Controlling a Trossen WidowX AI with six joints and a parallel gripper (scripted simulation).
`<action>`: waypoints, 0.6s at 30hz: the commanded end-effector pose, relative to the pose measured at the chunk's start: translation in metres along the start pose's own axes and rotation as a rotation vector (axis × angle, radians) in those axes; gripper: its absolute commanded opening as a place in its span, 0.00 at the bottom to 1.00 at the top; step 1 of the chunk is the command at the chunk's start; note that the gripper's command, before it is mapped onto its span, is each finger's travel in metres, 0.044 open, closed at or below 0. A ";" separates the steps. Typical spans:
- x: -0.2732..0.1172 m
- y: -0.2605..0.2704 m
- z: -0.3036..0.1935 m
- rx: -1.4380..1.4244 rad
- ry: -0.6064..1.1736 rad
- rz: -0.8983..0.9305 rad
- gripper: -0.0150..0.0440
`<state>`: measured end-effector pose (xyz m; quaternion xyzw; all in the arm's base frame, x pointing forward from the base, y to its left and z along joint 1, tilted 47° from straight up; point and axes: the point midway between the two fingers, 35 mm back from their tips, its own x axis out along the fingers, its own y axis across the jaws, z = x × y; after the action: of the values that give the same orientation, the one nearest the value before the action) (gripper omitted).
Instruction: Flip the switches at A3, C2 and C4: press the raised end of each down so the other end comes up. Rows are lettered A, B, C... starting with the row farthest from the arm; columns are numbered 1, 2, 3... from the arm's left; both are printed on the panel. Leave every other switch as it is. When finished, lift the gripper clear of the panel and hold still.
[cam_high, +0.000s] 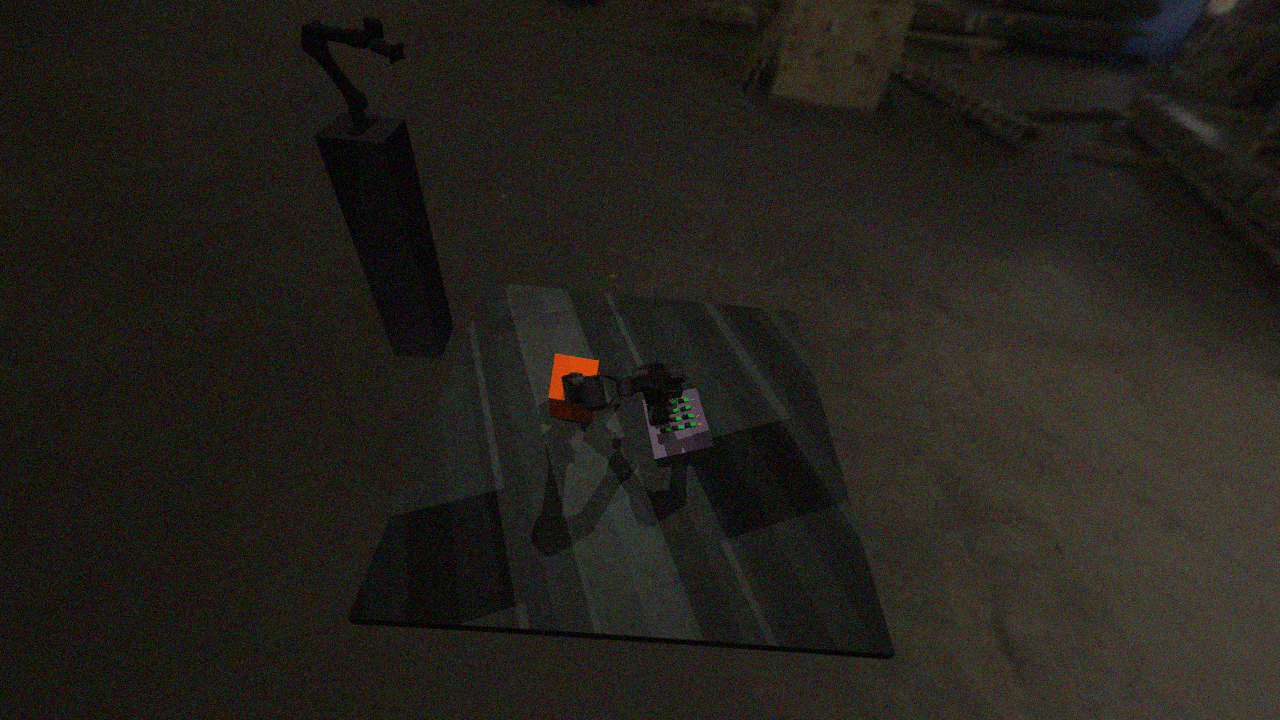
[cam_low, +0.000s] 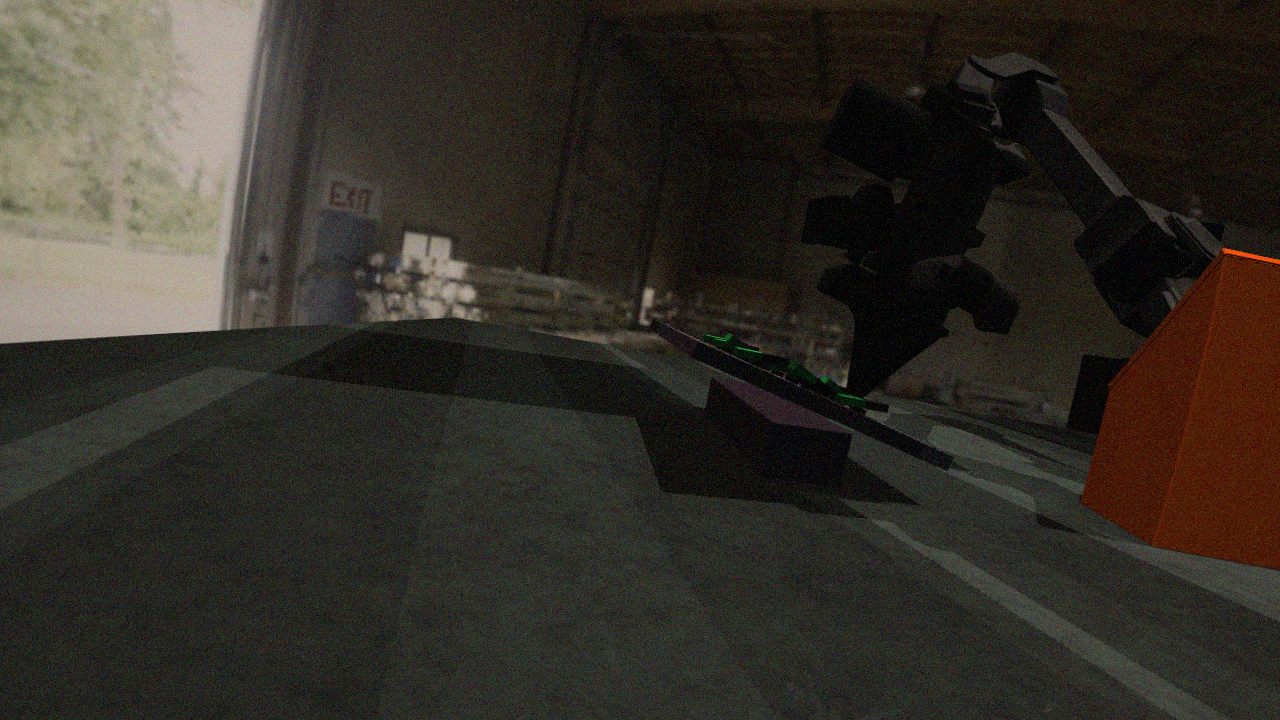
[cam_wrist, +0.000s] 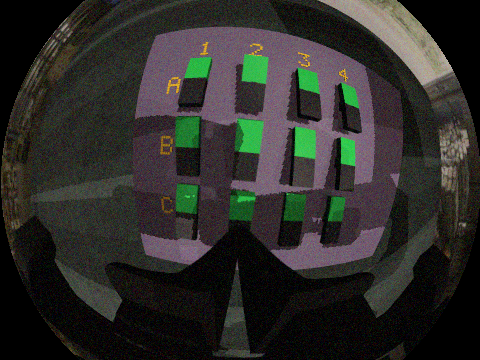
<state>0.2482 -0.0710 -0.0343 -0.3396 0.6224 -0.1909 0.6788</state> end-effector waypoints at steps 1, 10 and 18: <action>-0.017 0.002 0.004 0.003 0.003 0.006 0.25; -0.064 0.001 0.003 -0.001 0.023 0.001 0.25; -0.064 -0.046 0.005 -0.002 0.023 0.003 0.25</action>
<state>0.2423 -0.0382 0.0165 -0.3447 0.6378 -0.1872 0.6628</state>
